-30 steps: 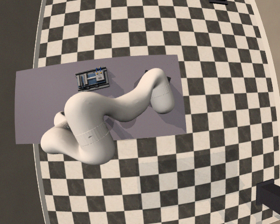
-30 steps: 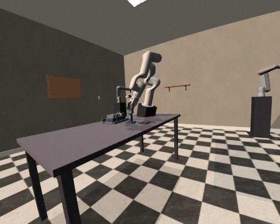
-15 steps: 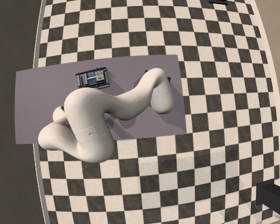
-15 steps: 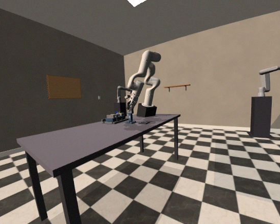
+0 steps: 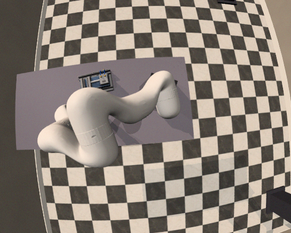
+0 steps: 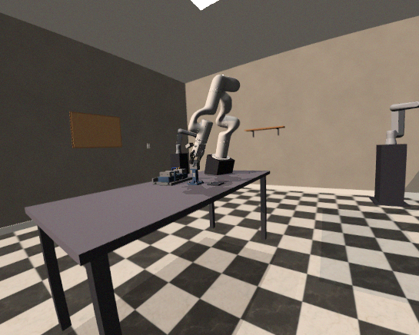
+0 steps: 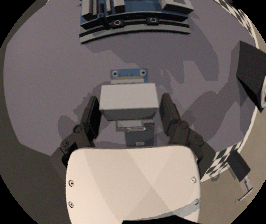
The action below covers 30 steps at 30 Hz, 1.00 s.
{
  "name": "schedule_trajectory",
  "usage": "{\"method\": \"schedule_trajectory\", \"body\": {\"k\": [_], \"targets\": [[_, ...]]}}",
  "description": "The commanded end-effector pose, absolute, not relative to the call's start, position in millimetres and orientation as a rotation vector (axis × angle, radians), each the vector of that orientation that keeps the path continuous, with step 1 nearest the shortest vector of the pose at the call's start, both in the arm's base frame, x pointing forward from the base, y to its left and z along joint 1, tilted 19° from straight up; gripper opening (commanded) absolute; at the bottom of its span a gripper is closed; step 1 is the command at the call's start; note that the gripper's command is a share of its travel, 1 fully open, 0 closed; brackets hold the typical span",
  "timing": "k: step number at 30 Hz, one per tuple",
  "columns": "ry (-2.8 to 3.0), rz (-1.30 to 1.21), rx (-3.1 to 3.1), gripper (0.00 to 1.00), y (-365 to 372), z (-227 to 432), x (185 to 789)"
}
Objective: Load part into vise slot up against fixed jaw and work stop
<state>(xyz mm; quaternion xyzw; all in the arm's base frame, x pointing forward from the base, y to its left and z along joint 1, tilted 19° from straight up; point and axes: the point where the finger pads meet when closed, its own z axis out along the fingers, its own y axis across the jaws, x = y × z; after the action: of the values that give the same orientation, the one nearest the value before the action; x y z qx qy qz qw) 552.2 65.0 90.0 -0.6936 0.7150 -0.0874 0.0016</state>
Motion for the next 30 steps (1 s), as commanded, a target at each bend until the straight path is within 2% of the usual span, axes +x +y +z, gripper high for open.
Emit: {"method": "schedule_trajectory", "body": {"k": [1,30], "targets": [[2.231,-0.240,-2.168,0.89,64.7,90.8,552.7],[2.164,-0.099,-2.119,0.89,63.2,90.8,552.6]]}}
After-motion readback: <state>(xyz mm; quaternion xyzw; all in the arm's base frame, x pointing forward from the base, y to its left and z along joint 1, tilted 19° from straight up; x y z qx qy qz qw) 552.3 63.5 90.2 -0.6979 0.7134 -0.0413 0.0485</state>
